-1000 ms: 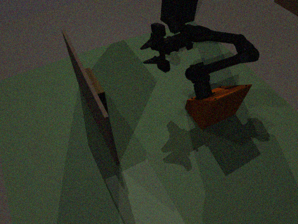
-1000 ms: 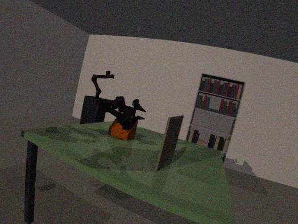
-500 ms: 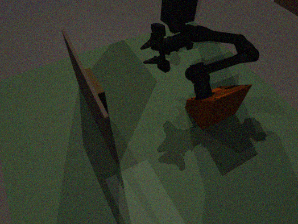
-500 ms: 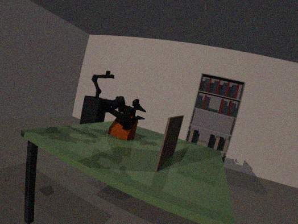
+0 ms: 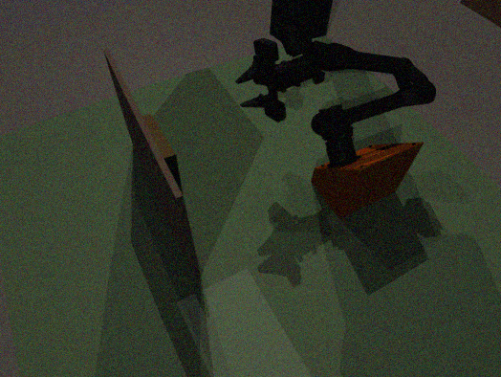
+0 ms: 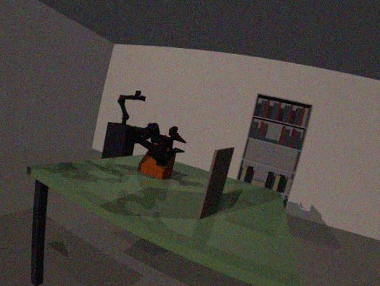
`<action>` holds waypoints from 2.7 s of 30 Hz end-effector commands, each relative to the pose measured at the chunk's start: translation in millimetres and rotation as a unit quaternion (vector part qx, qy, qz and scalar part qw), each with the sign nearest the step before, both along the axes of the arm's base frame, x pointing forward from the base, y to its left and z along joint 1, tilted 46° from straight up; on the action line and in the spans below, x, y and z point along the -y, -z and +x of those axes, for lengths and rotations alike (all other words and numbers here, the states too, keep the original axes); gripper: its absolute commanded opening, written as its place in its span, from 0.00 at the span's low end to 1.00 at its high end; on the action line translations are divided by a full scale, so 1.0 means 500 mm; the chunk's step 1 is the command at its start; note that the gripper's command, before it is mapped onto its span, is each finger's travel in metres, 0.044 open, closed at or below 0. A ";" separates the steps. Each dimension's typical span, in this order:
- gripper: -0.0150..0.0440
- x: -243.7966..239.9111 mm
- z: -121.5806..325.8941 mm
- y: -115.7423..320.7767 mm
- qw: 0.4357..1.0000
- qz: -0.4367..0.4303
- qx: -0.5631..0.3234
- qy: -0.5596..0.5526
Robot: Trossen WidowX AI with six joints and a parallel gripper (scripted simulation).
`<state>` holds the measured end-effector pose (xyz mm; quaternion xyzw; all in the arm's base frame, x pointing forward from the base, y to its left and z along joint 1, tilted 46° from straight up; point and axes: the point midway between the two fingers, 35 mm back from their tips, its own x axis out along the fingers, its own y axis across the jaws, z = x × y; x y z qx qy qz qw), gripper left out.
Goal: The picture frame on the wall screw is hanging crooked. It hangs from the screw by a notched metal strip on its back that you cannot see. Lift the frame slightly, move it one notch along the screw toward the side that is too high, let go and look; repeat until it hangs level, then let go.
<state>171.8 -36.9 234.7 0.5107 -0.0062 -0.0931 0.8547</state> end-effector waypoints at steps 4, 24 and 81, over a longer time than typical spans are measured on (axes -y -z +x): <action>0.69 -0.002 -0.001 -0.002 1.000 -0.002 0.001 -0.003; 0.69 0.083 0.142 0.056 0.996 -0.087 0.023 0.005; 0.69 0.118 0.345 0.059 0.996 -0.087 0.024 0.006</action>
